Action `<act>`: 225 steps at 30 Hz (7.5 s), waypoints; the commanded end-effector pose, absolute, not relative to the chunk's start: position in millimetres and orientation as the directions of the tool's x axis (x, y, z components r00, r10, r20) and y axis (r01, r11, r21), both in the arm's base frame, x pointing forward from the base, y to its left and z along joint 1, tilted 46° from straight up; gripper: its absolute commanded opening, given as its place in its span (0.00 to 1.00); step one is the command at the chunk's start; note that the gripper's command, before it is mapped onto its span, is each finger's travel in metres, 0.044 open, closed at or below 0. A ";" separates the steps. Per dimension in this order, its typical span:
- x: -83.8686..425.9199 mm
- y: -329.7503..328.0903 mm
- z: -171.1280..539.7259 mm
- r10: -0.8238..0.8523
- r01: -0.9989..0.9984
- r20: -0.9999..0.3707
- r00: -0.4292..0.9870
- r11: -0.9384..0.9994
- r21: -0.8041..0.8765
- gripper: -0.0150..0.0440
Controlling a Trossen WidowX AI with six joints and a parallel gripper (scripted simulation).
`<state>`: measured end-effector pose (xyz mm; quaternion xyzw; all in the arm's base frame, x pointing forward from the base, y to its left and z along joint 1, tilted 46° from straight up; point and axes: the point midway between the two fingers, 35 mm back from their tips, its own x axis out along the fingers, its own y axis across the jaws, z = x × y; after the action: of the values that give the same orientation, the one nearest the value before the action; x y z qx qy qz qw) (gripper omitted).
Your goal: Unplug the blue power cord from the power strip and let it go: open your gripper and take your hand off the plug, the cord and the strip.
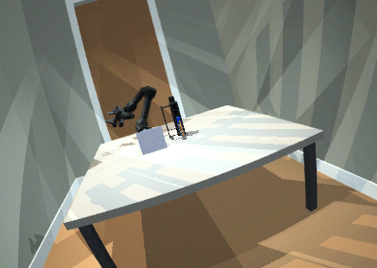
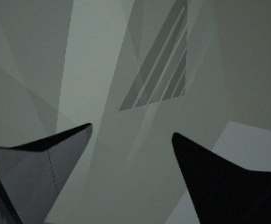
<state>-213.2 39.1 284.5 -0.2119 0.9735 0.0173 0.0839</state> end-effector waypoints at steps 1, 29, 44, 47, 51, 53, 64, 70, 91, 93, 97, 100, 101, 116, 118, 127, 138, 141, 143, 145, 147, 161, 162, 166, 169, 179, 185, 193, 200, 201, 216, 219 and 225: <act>-213.2 39.7 284.5 -0.407 -0.413 -0.171 -0.897 0.911 0.000 0.89; -114.6 239.3 276.8 0.474 0.254 -0.355 -0.806 0.818 0.515 0.53; 36.8 296.5 268.4 0.809 0.349 -0.463 -0.362 0.579 0.737 0.53; 71.2 298.1 267.0 0.839 0.336 -0.482 -0.254 0.544 0.769 0.53; 117.6 296.4 266.8 0.860 0.295 -0.498 -0.107 0.506 0.810 0.53; 140.4 294.0 267.3 0.863 0.269 -0.504 -0.035 0.493 0.827 0.53; 267.9 261.3 251.4 0.778 0.163 -0.553 0.297 0.530 0.832 0.53; 341.1 207.3 217.4 0.649 0.221 -0.633 0.421 0.604 0.766 0.53; 368.1 -23.9 99.8 0.413 0.733 -0.856 0.311 0.469 0.492 0.53; 344.4 -44.8 86.9 0.443 0.830 -0.863 0.242 0.366 0.420 0.53; 291.3 -77.0 71.4 0.549 0.965 -0.826 0.130 0.121 0.232 0.53; 253.6 -91.5 70.0 0.651 0.996 -0.753 0.094 -0.065 0.068 0.53; 244.0 -94.3 71.0 0.680 0.993 -0.727 0.092 -0.113 0.020 0.53; 238.4 -92.7 76.3 0.703 0.989 -0.705 0.094 -0.150 -0.018 0.53; 238.8 -90.5 78.6 0.703 0.989 -0.705 0.094 -0.150 -0.018 0.53; 240.4 -80.4 88.9 0.703 0.989 -0.705 0.093 -0.150 -0.019 0.53; 241.4 -68.6 100.4 0.705 0.989 -0.703 0.093 -0.150 -0.019 0.53; 241.5 -67.9 100.1 0.705 0.989 -0.703 0.093 -0.150 -0.019 0.53; 241.7 -66.8 99.0 0.705 0.989 -0.703 0.093 -0.150 -0.019 0.53; 242.0 -65.1 97.3 0.705 0.989 -0.703 0.093 -0.150 -0.019 0.53; 242.3 -62.9 95.1 0.705 0.989 -0.703 0.093 -0.150 -0.019 0.53; 242.1 -61.8 93.3 0.704 0.989 -0.704 0.088 -0.144 -0.020 0.28; 242.1 -61.8 93.3 0.704 0.989 -0.704 0.088 -0.144 -0.020 0.27; 242.1 -63.0 92.3 0.704 0.989 -0.704 0.088 -0.144 -0.020 0.25; 242.1 -65.8 89.6 0.704 0.989 -0.705 0.089 -0.144 -0.020 0.25; 241.5 -77.9 78.5 0.702 0.989 -0.706 0.090 -0.146 -0.019 0.25; 240.3 -85.3 72.0 0.701 0.989 -0.707 0.091 -0.147 -0.019 0.25; 237.4 -95.3 64.0 0.700 0.989 -0.708 0.092 -0.148 -0.019 0.25; 236.9 -90.1 65.9 0.703 0.989 -0.705 0.094 -0.150 -0.018 0.52; 236.9 -90.1 65.9 0.703 0.989 -0.705 0.094 -0.150 -0.018 0.57; 228.5 -140.7 32.0 0.700 0.989 -0.708 0.094 -0.150 -0.017 1.00; 228.5 -140.7 32.0 0.700 0.989 -0.708 0.094 -0.150 -0.017 1.00; 228.5 -140.7 32.0 0.700 0.989 -0.708 0.094 -0.150 -0.017 1.00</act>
<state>229.1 -139.7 32.7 0.7001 0.6031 -0.2958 0.2423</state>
